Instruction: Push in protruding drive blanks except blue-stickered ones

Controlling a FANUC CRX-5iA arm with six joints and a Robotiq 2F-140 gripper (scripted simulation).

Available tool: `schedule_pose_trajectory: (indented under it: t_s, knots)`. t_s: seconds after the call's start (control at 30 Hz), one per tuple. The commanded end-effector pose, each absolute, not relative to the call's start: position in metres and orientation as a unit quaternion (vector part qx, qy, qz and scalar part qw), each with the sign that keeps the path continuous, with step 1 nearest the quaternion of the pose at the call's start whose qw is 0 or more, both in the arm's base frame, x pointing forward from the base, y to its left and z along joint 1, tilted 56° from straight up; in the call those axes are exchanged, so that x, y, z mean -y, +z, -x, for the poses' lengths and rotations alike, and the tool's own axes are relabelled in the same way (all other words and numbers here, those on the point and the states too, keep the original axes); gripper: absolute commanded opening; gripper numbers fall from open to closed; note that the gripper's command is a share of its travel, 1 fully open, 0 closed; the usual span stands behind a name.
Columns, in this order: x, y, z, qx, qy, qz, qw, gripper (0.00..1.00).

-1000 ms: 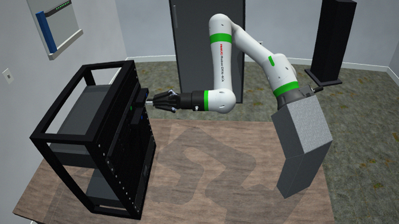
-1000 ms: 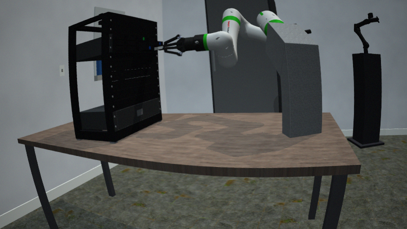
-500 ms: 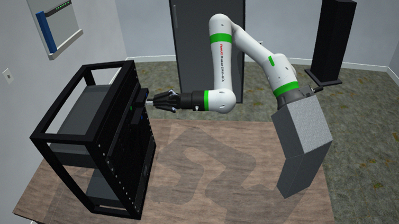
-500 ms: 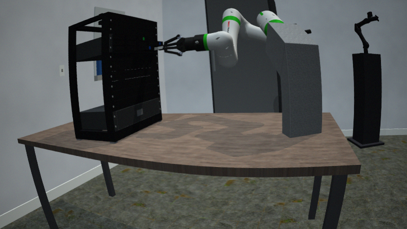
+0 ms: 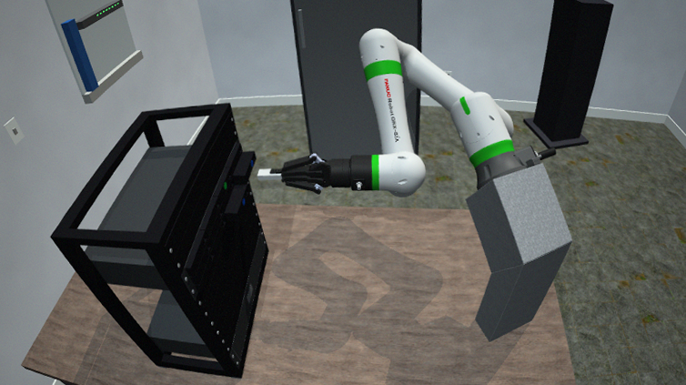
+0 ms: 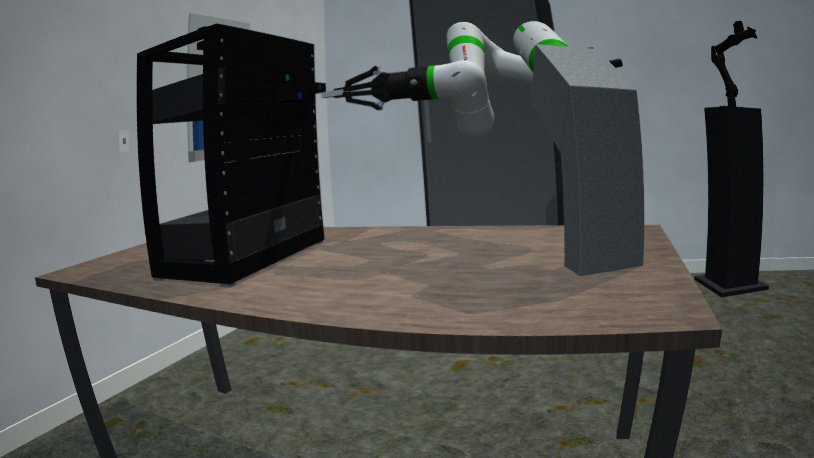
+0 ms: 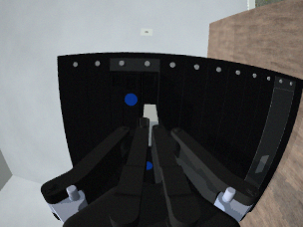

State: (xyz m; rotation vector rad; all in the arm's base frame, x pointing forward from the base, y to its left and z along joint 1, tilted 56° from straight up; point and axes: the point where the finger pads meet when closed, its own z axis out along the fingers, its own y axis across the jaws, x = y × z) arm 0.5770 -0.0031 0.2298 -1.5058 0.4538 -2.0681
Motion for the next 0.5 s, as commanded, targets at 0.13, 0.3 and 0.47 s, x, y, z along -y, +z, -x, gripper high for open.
schedule_pose_trajectory:
  t_s: [0.13, 0.3, 0.47]
  knots:
    - [0.0046, 0.2204, -0.5500, -0.167, -0.767, 0.558, 0.268, 0.00]
    - [0.0047, 0.2201, -0.5491, -0.167, -0.767, 0.558, 0.268, 0.00]
    - [0.0047, 0.2201, -0.5491, -0.167, -0.767, 0.558, 0.268, 0.00]
